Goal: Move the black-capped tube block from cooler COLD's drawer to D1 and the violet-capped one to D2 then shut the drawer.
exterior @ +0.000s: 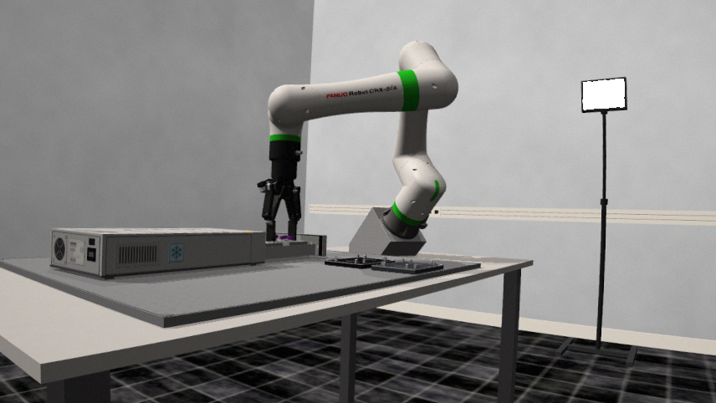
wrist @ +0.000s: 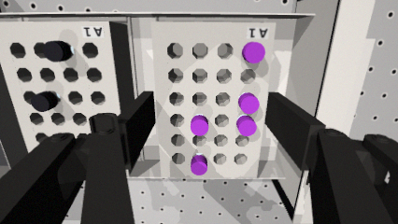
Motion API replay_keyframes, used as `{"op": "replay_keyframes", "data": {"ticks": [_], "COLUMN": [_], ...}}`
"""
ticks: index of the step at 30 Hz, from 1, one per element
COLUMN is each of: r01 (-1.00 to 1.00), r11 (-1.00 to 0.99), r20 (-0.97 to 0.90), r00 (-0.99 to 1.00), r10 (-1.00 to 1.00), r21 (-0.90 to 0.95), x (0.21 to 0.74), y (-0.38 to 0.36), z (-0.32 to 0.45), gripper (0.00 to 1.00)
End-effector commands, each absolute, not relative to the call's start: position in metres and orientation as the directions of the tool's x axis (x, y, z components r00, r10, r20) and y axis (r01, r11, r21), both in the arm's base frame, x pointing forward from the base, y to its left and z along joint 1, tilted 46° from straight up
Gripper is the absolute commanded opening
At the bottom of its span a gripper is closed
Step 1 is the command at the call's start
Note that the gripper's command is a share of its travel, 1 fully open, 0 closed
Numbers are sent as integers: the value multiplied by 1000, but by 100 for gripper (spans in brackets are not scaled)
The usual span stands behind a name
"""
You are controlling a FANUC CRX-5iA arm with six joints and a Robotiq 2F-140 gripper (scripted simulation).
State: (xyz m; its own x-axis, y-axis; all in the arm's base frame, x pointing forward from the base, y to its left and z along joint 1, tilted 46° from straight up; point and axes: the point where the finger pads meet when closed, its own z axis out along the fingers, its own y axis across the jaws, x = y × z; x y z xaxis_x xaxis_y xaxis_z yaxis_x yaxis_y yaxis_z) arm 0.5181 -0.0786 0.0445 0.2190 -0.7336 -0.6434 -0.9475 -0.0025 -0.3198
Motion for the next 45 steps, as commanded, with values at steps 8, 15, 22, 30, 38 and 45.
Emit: {"op": "replay_keyframes", "data": {"ticks": [8, 15, 22, 30, 38, 45], "r01": [-947, -947, -947, -947, -947, -947], "r11": [-2, -2, -2, -2, -2, -2], "r20": [-642, -642, -642, -642, -642, -642], "r00": [219, 219, 219, 219, 219, 219], "r10": [-735, -735, -735, -735, -735, -735], "r21": [-321, -321, -321, -321, -321, -321], "x": [519, 519, 519, 519, 519, 519], "y": [-76, -76, -76, -76, -76, -76], "z": [41, 41, 41, 41, 41, 41], "gripper": [66, 64, 55, 45, 33, 25]}}
